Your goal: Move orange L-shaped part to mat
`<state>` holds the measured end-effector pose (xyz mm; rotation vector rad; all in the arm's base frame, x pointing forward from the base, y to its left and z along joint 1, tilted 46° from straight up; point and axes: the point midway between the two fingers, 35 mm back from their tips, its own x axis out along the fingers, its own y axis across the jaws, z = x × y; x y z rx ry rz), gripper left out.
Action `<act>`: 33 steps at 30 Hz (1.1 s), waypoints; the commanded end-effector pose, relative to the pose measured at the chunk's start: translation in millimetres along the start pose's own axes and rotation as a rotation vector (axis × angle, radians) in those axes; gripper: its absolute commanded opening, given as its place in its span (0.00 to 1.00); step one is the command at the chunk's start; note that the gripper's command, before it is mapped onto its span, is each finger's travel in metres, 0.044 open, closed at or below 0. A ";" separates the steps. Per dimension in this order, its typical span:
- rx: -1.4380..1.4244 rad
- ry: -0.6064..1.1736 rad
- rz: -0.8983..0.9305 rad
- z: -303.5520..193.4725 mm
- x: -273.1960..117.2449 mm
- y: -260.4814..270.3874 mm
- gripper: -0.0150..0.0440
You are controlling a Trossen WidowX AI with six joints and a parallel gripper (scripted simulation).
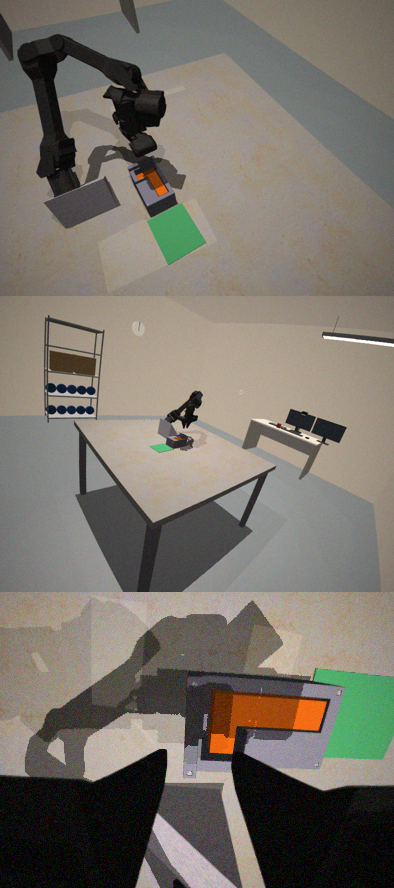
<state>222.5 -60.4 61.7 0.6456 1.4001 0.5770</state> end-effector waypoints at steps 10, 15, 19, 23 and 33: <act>0.015 -0.002 0.011 -1.1 74.5 0.8 0.56; 0.015 -0.002 0.011 -1.1 74.8 0.8 0.56; 0.015 -0.002 0.011 -0.8 78.3 0.7 0.56; 0.015 -0.002 0.010 -0.6 84.6 0.6 0.56; 0.015 -0.002 0.011 -0.6 100.6 1.0 0.56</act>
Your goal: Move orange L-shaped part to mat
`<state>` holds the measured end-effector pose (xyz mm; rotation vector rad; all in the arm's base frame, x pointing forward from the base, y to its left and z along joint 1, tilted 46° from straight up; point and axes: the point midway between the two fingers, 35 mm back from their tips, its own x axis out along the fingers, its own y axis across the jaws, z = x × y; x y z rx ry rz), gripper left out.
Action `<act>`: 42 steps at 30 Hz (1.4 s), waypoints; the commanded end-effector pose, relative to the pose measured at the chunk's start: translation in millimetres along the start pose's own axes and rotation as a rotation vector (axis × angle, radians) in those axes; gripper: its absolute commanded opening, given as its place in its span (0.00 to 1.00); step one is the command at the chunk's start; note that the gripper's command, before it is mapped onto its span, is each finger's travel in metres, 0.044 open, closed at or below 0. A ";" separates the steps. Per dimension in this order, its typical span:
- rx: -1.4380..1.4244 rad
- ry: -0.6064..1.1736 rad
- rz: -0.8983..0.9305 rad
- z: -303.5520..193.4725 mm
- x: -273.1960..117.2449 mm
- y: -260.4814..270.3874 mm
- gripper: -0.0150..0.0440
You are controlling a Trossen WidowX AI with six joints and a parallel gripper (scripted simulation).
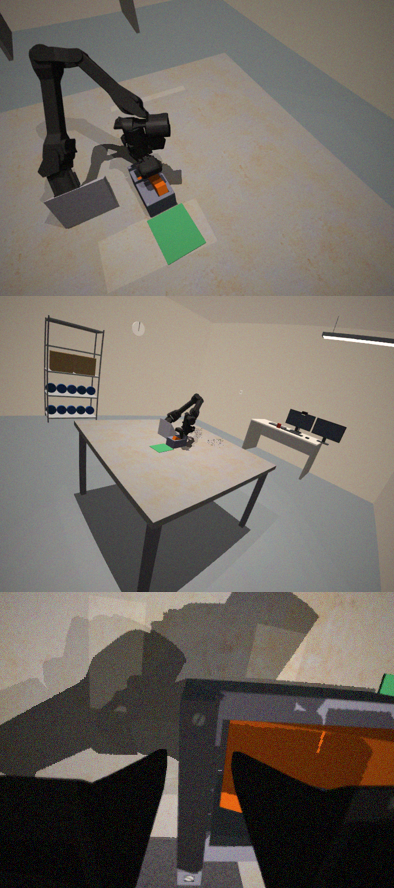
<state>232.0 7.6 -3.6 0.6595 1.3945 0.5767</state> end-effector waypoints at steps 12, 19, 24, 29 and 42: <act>0.008 0.004 0.003 -2.2 16.0 0.1 0.56; 0.002 0.000 0.008 -0.9 14.6 1.5 0.56; 0.003 0.000 0.008 -1.0 13.2 2.7 0.56; 0.007 0.004 0.004 -1.7 4.4 10.3 0.56; 0.009 0.005 -0.002 -1.1 -91.7 -1.0 0.56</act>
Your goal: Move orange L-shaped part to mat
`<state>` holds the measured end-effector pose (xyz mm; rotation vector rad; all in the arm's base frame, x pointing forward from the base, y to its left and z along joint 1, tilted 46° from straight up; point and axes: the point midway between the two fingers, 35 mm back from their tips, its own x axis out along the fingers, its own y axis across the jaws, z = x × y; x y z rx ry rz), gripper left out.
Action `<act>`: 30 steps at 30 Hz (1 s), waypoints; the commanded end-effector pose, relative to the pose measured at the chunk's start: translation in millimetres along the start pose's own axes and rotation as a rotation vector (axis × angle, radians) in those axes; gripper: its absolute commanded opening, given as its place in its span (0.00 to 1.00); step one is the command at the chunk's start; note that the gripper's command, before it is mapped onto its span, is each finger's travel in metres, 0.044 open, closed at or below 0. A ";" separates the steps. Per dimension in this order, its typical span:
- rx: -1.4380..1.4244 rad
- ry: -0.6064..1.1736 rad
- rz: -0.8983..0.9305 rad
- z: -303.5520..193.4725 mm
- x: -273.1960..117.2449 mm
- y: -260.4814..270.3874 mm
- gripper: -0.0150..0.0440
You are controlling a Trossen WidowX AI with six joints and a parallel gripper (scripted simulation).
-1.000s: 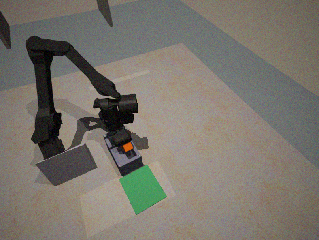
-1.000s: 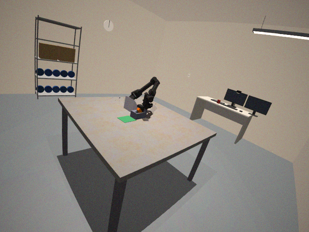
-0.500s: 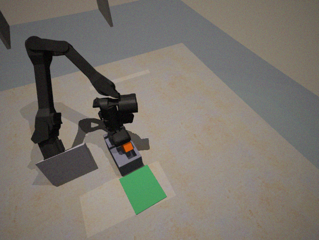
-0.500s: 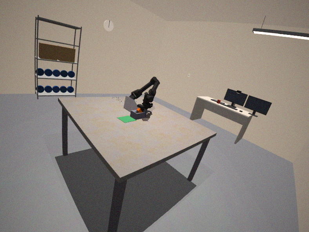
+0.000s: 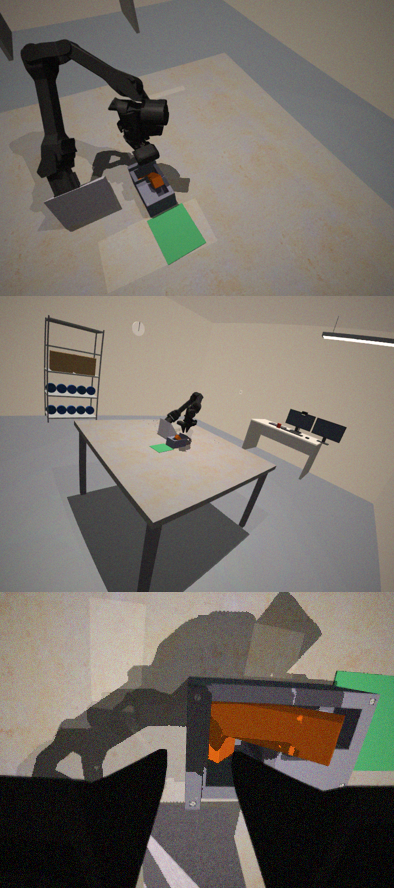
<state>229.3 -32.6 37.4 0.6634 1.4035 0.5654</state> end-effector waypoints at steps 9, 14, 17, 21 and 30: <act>0.003 -0.005 0.004 -3.2 -33.4 -3.2 0.56; 0.003 -0.005 0.004 -3.2 -33.4 -3.2 0.56; 0.003 -0.005 0.004 -3.2 -33.4 -3.2 0.56; 0.003 -0.005 0.004 -3.2 -33.4 -3.2 0.56; 0.003 -0.005 0.004 -3.2 -33.4 -3.2 0.56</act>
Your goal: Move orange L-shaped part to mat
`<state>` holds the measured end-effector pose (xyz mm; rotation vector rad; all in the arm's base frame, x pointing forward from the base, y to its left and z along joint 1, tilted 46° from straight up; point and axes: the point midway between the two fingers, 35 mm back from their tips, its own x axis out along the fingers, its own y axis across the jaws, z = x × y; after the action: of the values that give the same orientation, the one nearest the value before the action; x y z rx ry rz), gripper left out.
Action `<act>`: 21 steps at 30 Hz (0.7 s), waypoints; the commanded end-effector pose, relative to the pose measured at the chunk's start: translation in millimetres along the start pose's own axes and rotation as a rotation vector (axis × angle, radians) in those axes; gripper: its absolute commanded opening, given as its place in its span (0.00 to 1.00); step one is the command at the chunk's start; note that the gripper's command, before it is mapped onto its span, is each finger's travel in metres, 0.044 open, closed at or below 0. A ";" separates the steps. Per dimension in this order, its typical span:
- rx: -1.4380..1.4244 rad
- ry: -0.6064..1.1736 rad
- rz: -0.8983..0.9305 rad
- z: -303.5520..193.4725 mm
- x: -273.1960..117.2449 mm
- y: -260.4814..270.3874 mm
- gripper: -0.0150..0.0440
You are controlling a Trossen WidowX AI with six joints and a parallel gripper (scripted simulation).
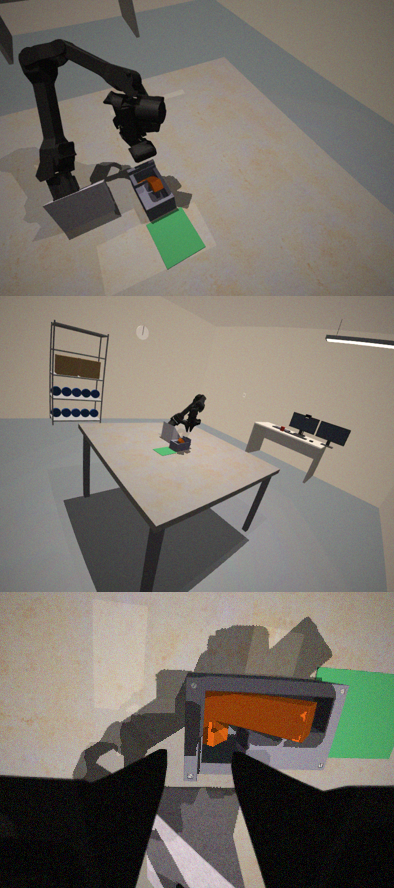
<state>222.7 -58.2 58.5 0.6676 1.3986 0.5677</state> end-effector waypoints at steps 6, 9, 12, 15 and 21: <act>0.244 -0.001 -0.002 3.0 -1.2 -11.3 0.73; 0.550 0.000 -0.003 5.9 -2.5 -25.6 0.73; 0.872 0.000 -0.004 8.2 -3.4 -41.1 0.73; 1.194 0.000 -0.005 9.6 -3.9 -56.9 0.73; 1.567 0.001 -0.006 10.1 -3.9 -75.5 0.73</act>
<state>229.7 -93.9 29.1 1.4626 1.6481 -0.2044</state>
